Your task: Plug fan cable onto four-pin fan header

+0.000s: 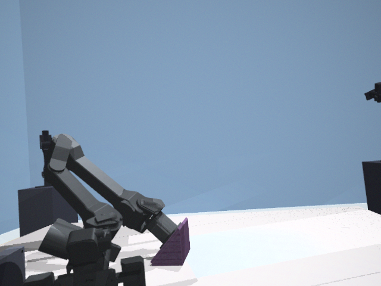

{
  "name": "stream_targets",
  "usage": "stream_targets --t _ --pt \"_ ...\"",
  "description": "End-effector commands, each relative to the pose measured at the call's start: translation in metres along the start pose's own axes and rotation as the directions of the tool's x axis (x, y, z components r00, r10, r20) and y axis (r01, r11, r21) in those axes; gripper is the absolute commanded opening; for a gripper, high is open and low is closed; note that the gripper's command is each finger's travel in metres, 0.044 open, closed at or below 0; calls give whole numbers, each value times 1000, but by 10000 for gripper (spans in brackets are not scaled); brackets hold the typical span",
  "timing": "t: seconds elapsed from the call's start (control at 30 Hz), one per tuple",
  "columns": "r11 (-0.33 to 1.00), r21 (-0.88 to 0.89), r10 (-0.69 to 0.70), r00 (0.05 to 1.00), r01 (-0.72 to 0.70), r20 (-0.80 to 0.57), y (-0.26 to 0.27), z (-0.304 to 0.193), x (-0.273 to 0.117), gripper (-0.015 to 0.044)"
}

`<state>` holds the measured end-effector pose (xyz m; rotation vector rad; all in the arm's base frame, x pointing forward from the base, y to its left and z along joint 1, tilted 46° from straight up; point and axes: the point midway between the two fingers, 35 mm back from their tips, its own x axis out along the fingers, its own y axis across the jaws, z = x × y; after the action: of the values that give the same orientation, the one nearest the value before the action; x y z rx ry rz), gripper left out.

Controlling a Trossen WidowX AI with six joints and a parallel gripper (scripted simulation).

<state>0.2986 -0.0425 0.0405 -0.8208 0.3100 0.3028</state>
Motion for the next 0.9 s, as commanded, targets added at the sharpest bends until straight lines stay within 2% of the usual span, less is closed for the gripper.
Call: stream_targets --t 0.0,0.67,0.83,0.87 --pt "1000 2 0 1000 0 -2 0 0 0 0" --pt "1000 2 0 1000 0 -2 0 0 0 0" --pt "1000 0 0 1000 0 0 0 0 0 131" --pt "1000 0 0 1000 0 0 0 0 0 140"
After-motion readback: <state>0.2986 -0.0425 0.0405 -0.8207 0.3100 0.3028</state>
